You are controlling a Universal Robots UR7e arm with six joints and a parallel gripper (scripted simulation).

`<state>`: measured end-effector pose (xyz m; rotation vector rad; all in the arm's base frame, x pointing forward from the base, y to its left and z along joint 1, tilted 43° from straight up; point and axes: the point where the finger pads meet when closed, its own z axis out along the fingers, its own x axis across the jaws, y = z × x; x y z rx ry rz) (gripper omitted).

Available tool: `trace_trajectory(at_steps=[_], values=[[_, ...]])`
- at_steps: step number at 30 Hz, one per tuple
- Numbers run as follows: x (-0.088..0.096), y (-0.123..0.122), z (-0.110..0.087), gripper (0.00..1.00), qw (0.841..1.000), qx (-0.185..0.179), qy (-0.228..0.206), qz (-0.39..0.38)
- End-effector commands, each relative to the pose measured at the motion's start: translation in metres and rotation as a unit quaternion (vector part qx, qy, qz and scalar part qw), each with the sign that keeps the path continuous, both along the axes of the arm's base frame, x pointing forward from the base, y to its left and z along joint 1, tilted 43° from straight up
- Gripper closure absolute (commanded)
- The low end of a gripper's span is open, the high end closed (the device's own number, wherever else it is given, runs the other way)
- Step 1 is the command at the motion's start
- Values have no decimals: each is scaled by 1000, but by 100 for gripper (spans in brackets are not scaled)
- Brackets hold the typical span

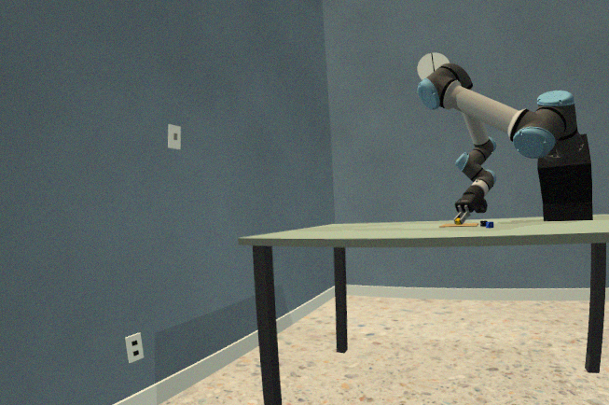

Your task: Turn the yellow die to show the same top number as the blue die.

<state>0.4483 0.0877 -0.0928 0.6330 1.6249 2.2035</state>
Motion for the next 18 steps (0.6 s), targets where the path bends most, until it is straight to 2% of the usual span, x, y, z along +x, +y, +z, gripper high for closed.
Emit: trace_trajectory(at_steps=[1, 3, 4, 8, 9, 11, 12, 14, 15, 18], values=[[0, 0, 0, 54, 1000, 0, 0, 0], [0, 0, 0, 54, 1000, 0, 0, 0], [0, 0, 0, 48, 1000, 0, 0, 0], [0, 0, 0, 48, 1000, 0, 0, 0], [0, 0, 0, 42, 1000, 0, 0, 0], [0, 0, 0, 42, 1000, 0, 0, 0], [0, 0, 0, 36, 1000, 0, 0, 0], [0, 0, 0, 36, 1000, 0, 0, 0], [0, 0, 0, 30, 1000, 0, 0, 0], [0, 0, 0, 30, 1000, 0, 0, 0]])
